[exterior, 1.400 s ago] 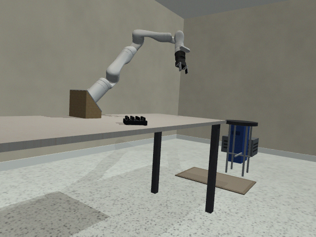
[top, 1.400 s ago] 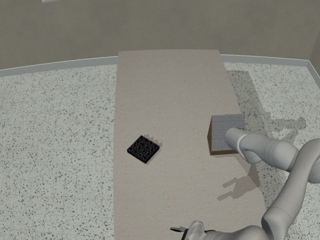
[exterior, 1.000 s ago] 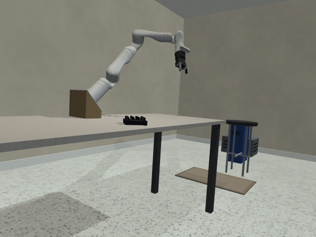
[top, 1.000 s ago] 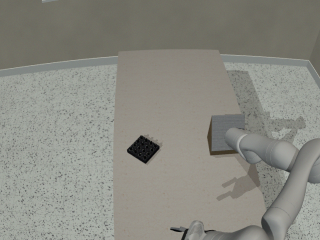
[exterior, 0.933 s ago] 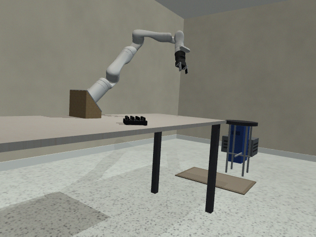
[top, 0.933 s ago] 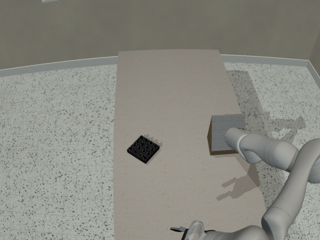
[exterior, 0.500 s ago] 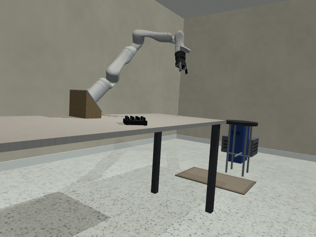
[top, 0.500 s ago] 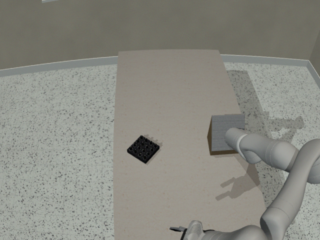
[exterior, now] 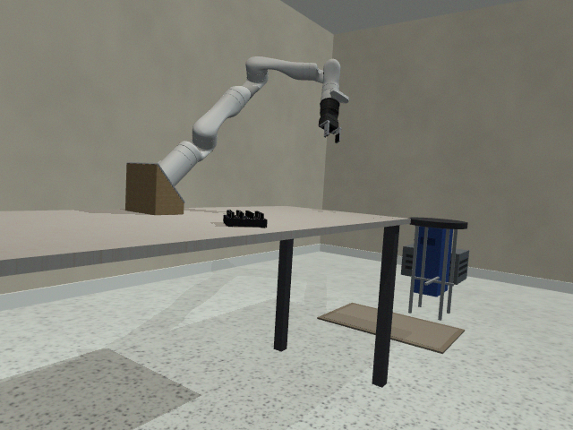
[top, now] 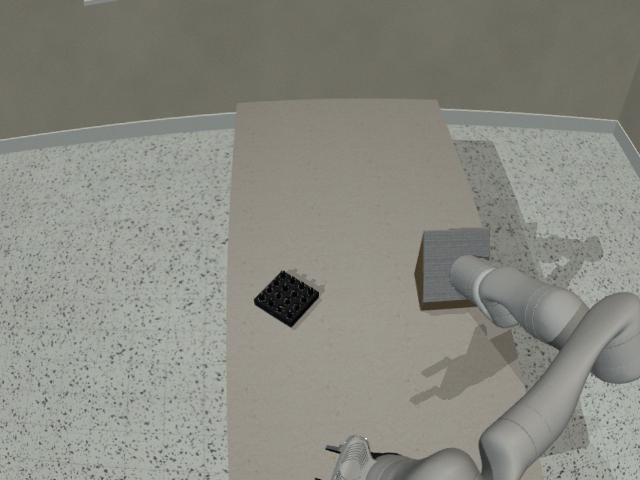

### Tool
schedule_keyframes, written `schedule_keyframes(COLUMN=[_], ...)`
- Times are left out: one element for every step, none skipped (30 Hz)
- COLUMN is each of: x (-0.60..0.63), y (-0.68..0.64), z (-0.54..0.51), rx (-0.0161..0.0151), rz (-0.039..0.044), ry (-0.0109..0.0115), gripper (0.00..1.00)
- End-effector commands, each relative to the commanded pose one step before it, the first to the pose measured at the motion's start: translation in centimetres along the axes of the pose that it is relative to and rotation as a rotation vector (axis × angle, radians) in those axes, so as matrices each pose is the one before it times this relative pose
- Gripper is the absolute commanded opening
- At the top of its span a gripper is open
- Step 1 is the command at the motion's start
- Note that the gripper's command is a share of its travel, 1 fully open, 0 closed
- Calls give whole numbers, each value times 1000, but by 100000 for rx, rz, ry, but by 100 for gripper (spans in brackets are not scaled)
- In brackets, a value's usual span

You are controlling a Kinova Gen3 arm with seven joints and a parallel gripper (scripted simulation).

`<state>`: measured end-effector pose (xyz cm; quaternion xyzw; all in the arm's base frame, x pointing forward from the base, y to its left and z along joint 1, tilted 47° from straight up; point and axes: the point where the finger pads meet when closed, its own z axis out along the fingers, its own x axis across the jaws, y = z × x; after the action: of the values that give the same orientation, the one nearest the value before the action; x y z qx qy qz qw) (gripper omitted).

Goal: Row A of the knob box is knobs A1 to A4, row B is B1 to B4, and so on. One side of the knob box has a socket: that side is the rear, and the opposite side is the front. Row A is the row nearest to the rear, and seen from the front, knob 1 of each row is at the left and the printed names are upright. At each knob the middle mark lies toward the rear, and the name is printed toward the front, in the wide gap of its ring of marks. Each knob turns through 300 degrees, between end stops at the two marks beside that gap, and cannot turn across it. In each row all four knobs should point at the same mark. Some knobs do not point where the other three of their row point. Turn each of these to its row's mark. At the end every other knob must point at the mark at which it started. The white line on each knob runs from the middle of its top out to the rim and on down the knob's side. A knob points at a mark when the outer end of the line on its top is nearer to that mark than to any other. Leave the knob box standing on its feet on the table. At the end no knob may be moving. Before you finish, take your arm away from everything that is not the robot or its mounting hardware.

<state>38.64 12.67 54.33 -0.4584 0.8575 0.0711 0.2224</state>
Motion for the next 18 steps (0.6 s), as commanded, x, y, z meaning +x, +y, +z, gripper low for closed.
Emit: schedule_keyframes(x=[788,209,226,244,262,281,301,0,0,321,342,364,386,294,324,340,336,124], y=[-841,-210,-228,-247,-266,-286,-305,0,0,-326,-346,-366,-386,-294,-322,-335,-329,-123], z=[2642,803,835,864,891,914,935,0,0,952,965,975,982,713,754,758,717,258], rx=[-3660,-1505,-1594,-1680,-1764,-1842,-1916,0,0,-1982,-2041,-2092,-2133,-1567,-1670,-1690,-1609,-581], rz=[580,-408,-397,-381,-361,-335,-306,0,0,-272,-235,-193,-149,-79,-55,-25,5,9], ry=[4092,836,819,792,754,706,647,0,0,578,498,409,311,160,105,37,-31,-27], gripper=[100,100,100,100,100,100,100,100,100,100,100,100,100,100,100,100,100,100])
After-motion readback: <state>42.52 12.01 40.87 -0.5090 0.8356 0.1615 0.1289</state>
